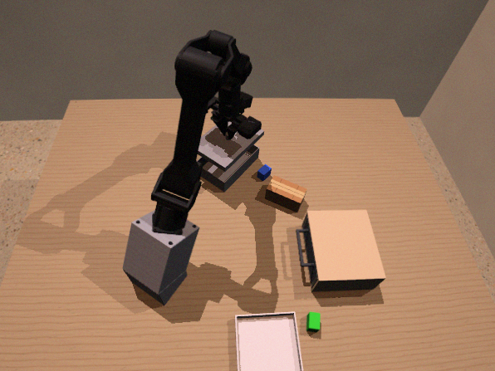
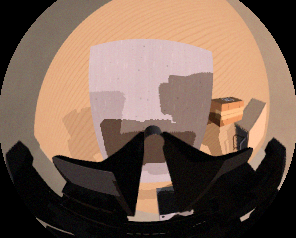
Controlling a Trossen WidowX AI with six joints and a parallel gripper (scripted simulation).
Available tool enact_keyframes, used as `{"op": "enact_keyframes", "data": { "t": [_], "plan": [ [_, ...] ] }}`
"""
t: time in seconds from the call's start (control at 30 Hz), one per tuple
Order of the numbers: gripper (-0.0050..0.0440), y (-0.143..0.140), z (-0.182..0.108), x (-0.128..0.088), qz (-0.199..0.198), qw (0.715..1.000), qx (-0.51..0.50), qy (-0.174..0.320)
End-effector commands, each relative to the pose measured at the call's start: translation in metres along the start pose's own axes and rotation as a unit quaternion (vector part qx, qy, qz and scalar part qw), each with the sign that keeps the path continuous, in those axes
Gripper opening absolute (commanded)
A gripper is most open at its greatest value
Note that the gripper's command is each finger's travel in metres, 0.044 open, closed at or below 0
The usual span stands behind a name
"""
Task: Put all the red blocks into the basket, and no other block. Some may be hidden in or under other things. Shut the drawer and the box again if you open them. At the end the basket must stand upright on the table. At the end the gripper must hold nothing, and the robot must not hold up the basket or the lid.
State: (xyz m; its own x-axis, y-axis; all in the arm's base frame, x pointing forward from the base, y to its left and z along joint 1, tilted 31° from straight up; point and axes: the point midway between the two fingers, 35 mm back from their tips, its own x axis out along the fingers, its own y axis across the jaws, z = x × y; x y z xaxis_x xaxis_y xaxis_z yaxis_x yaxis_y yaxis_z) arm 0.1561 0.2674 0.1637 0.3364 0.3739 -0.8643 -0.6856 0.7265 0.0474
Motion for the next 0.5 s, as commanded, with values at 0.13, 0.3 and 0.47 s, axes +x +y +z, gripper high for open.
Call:
{"op": "enact_keyframes", "data": {
  "t": [0.13,0.3,0.47],
  "plan": [
    [0.0000,0.000,0.003,-0.005,0.002,1.000,0.003,-0.008],
    [0.0000,0.047,-0.014,-0.005,0.001,0.991,-0.134,-0.008],
    [0.0000,0.067,-0.021,-0.005,0.001,0.991,-0.137,-0.008]
  ]
}}
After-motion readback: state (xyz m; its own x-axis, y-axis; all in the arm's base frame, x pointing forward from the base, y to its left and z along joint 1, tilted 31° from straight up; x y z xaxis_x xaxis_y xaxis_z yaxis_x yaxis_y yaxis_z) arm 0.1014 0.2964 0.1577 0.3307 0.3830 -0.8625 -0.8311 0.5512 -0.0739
